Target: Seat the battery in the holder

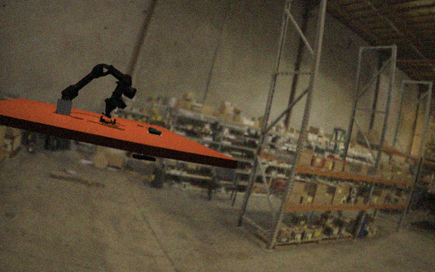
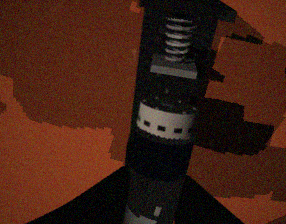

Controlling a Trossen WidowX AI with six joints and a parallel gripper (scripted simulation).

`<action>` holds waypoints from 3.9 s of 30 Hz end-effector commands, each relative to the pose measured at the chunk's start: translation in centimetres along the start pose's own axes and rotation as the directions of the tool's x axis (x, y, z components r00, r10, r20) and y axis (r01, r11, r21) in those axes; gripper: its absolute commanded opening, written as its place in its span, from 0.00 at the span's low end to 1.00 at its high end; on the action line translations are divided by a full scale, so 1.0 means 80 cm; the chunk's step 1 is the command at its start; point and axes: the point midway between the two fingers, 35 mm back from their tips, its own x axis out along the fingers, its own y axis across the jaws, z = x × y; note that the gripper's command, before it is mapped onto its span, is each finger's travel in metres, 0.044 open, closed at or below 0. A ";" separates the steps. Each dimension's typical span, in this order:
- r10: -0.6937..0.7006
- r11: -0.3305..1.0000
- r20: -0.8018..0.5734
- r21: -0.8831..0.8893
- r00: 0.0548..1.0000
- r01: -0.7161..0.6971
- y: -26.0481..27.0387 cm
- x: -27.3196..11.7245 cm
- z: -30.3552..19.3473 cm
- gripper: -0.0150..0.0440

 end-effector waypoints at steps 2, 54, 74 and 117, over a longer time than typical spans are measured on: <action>-0.003 1.000 -0.044 0.000 0.999 0.003 0.000 0.002 0.005 0.37; -0.017 1.000 -0.185 0.000 0.983 0.018 0.001 0.007 0.041 0.37; -0.024 1.000 -0.120 0.003 0.993 0.024 -0.001 0.009 0.043 0.37; -0.034 0.999 0.085 0.013 0.996 0.033 -0.004 0.019 0.037 0.37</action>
